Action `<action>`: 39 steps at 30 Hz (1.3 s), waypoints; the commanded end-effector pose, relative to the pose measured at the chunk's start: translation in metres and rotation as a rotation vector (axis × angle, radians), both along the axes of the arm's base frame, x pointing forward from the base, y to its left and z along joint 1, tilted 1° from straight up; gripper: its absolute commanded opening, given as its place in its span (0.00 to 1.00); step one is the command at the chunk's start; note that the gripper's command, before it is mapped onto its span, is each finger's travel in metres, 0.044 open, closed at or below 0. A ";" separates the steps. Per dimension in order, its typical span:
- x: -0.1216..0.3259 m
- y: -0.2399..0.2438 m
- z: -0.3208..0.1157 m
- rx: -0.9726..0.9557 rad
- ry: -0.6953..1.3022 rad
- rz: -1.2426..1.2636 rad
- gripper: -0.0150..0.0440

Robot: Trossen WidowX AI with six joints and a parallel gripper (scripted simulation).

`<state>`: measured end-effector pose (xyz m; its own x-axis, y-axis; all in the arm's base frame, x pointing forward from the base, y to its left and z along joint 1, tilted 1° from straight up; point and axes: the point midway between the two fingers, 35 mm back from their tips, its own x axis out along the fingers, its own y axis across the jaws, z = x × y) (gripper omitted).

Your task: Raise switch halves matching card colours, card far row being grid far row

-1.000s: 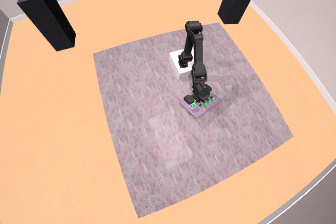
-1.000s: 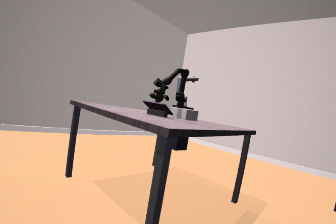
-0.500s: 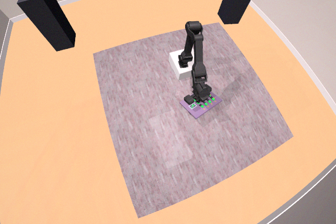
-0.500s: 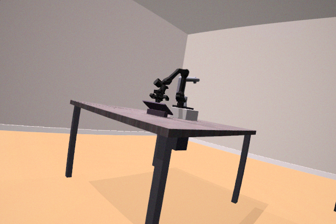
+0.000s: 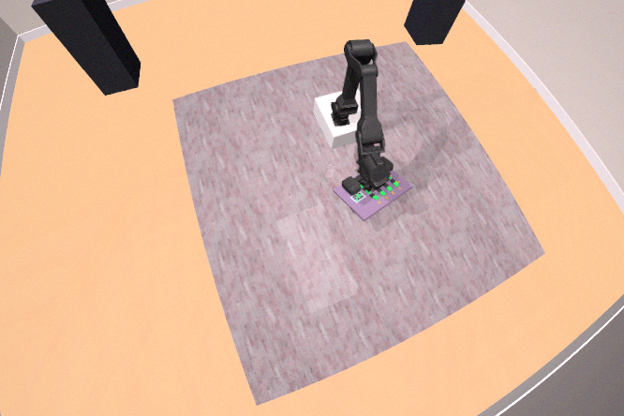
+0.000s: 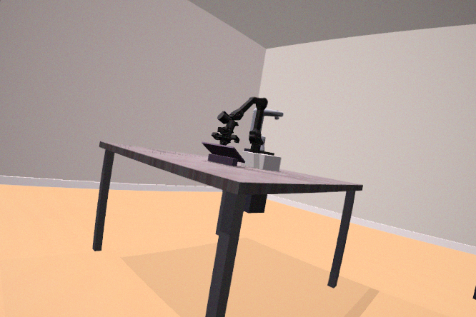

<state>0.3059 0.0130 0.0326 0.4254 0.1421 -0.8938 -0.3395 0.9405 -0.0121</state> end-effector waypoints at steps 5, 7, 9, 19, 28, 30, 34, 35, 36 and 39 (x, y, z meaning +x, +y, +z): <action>0.000 0.000 -0.002 -0.002 0.004 -0.005 0.25; 0.000 0.000 -0.002 -0.002 0.004 -0.005 0.25; 0.000 0.000 -0.003 -0.002 0.004 -0.005 0.25; -0.028 -0.010 0.053 0.005 -0.018 -0.004 0.25; -0.056 0.032 0.056 0.010 -0.016 -0.004 0.25; -0.057 0.033 0.056 0.010 -0.016 -0.004 0.25; -0.057 0.033 0.056 0.010 -0.016 -0.004 0.25; -0.057 0.033 0.056 0.010 -0.016 -0.004 0.25; -0.057 0.033 0.056 0.010 -0.016 -0.004 0.25; -0.057 0.033 0.056 0.010 -0.016 -0.004 0.25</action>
<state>0.2497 0.0470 0.0884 0.4404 0.1527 -0.8847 -0.3393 0.9406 -0.0066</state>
